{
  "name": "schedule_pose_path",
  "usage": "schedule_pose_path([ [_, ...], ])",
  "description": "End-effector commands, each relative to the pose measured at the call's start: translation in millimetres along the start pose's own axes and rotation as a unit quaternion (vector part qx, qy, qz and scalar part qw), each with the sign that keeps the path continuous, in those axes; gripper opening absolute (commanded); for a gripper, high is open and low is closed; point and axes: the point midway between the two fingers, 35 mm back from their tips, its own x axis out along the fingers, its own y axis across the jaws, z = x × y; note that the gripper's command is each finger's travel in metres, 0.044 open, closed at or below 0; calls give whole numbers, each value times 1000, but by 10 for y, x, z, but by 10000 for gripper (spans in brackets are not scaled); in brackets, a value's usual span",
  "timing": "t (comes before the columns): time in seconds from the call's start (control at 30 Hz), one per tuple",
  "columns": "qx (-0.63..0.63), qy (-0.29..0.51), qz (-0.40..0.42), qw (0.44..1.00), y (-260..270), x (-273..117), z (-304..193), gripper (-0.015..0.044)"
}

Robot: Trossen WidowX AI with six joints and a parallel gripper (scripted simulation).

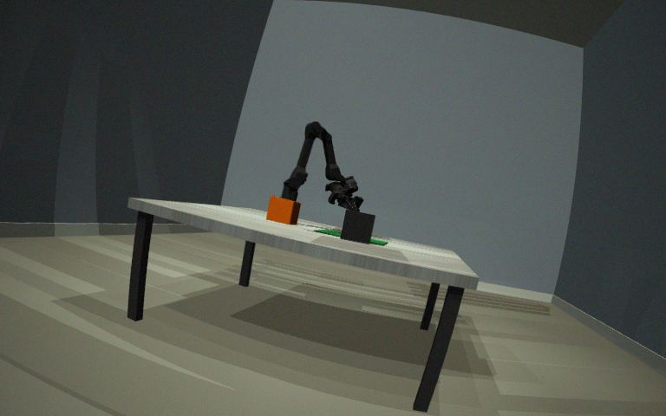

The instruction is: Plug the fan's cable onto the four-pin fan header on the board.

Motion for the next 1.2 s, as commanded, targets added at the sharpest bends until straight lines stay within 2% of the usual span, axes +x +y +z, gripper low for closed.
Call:
schedule_pose_path([
  [0.0, 3, -3, -1, 1000, -1, 4, -27, 0],
  [1.17, 3, -2, -1, 1000, 2, 58, -337, 0],
])
